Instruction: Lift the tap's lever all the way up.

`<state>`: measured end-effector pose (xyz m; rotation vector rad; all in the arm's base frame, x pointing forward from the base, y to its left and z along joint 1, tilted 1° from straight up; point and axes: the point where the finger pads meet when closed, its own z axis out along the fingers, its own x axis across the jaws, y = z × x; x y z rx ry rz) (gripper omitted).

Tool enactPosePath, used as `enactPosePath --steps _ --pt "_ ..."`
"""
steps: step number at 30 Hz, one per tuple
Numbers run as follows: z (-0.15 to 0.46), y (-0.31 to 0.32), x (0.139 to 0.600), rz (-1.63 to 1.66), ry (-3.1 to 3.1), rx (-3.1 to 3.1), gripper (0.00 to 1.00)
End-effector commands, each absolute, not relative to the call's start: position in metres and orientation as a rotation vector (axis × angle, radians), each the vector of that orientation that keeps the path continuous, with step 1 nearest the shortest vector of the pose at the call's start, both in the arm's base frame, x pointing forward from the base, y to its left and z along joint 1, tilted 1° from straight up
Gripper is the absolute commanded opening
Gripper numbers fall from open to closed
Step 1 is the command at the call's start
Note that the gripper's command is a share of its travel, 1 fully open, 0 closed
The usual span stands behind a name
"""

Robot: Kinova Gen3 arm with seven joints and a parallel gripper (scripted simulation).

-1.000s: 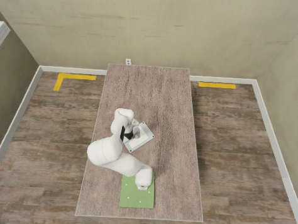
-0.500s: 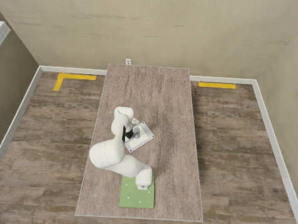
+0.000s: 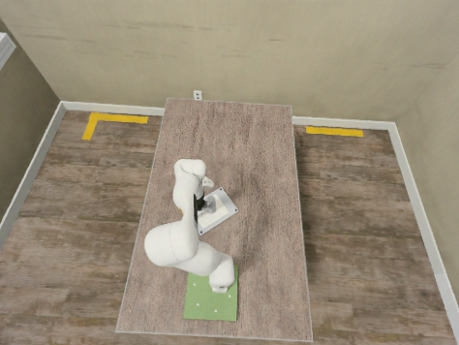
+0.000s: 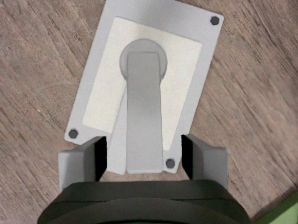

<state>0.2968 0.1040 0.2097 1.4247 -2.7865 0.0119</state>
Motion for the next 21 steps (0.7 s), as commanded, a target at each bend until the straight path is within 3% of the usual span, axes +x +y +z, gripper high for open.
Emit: enactPosePath --steps 1,15,16,21 --pt "0.2186 0.1044 0.2969 0.013 -2.789 1.426 1.00" --pt "0.2270 0.1045 0.2969 0.013 -2.789 1.426 1.00" --pt "0.2270 0.1045 0.2969 0.013 -2.789 1.426 0.00" --pt "0.2270 0.1045 0.2969 0.013 -2.789 1.426 0.00"
